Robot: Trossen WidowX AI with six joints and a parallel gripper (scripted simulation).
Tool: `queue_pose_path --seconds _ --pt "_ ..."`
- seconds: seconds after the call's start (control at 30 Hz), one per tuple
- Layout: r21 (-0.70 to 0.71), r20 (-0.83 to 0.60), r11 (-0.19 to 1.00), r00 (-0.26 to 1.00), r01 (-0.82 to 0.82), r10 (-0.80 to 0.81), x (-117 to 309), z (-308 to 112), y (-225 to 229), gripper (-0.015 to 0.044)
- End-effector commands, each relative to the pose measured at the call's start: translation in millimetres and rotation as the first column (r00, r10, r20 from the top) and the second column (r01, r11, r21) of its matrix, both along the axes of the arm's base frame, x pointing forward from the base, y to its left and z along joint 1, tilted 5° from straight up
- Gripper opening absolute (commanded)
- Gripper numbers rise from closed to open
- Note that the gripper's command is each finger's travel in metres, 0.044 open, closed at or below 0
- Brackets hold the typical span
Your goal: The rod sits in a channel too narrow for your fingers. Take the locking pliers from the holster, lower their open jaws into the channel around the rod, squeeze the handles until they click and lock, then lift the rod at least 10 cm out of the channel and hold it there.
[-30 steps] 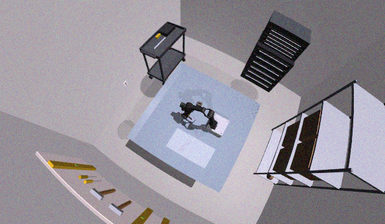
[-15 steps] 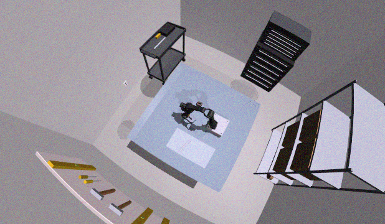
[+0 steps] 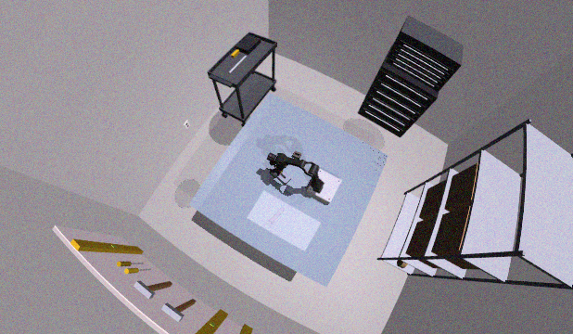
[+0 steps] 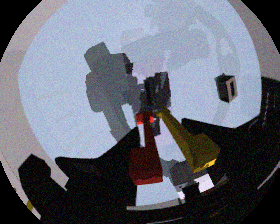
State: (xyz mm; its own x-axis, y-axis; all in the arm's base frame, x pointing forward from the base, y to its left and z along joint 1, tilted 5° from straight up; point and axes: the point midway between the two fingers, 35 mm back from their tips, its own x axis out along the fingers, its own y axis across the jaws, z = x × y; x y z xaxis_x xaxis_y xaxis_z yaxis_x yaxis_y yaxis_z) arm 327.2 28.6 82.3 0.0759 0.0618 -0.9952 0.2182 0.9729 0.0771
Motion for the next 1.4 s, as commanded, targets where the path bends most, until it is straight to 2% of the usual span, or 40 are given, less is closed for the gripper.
queue_pose_path --seconds 0.0,0.97,1.13,1.37 --pt "0.002 0.001 1.0 1.0 0.001 -0.001 0.6 -0.2 1.5 0.0242" --pt "0.003 0.001 1.0 1.0 0.001 -0.001 1.0 0.0 3.2 0.0222" --pt "0.003 0.001 1.0 1.0 0.001 -0.001 1.0 0.0 3.2 0.0102" --pt "0.003 0.001 1.0 1.0 0.001 -0.001 1.0 0.0 3.2 0.0102"
